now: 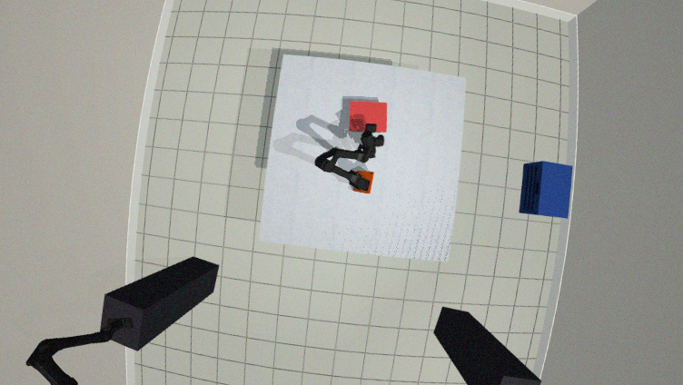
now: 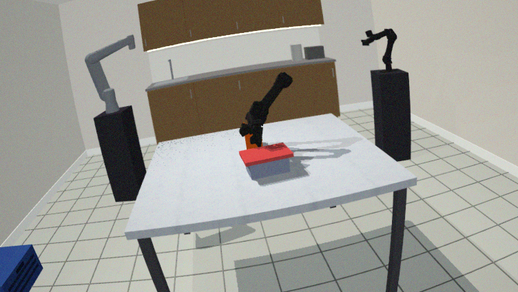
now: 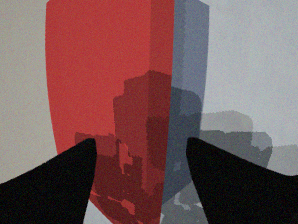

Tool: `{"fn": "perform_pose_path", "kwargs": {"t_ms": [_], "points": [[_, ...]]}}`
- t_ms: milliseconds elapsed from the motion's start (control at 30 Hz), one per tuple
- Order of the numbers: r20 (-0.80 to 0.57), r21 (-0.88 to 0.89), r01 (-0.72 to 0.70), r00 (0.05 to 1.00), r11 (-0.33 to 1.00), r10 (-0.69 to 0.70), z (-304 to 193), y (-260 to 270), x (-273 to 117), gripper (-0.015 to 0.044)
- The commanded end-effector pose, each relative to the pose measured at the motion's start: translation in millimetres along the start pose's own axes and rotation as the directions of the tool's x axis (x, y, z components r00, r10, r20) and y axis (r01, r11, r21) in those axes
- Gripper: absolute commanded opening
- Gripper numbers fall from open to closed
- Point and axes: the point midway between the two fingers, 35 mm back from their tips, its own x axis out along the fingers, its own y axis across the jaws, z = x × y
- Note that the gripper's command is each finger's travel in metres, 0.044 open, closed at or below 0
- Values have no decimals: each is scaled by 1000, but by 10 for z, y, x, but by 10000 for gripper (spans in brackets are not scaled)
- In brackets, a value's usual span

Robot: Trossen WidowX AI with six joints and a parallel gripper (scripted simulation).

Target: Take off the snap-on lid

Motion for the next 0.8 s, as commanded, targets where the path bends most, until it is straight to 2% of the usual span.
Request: {"fn": "perform_pose_path", "kwargs": {"t_ms": [0, 467, 533, 767], "points": [[1, 0, -4, 1000, 1000, 4, -3, 18, 73, 235], [-6, 4, -13, 1000, 1000, 13, -29, -2, 274, 235], [-6, 4, -13, 1000, 1000, 13, -29, -2, 274, 183], [-6, 4, -13, 1000, 1000, 13, -29, -2, 274, 136]]}}
